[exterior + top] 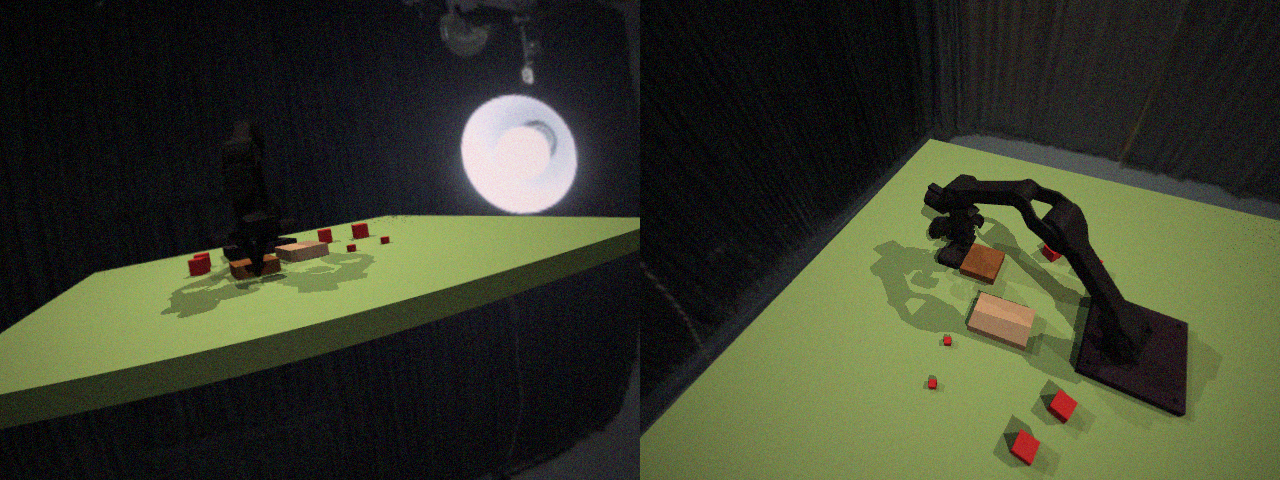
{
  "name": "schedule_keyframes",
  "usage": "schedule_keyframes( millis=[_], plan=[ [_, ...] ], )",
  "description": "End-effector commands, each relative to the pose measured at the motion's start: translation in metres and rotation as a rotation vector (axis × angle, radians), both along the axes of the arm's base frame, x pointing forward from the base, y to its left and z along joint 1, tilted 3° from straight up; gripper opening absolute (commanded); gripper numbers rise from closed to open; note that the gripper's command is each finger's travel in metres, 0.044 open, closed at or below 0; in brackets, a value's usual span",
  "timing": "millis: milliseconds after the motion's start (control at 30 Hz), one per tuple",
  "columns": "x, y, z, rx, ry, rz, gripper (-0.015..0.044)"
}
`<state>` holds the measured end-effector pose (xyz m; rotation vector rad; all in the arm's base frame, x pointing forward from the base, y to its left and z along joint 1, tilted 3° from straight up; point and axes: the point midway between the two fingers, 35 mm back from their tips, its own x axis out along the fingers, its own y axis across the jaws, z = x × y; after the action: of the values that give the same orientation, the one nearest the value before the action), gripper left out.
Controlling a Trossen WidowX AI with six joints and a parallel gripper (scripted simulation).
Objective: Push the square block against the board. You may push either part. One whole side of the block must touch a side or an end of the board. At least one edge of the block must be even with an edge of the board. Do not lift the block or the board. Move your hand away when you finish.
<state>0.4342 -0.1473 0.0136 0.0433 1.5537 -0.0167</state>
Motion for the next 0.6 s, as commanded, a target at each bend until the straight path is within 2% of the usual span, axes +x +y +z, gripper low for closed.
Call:
schedule_keyframes(
  millis=[0,567],
  plan=[
    [-0.006,0.000,0.000,0.002,0.002,0.002,0.0000],
    [-0.029,0.000,0.000,0.002,0.005,0.002,0.0000]
  ],
)
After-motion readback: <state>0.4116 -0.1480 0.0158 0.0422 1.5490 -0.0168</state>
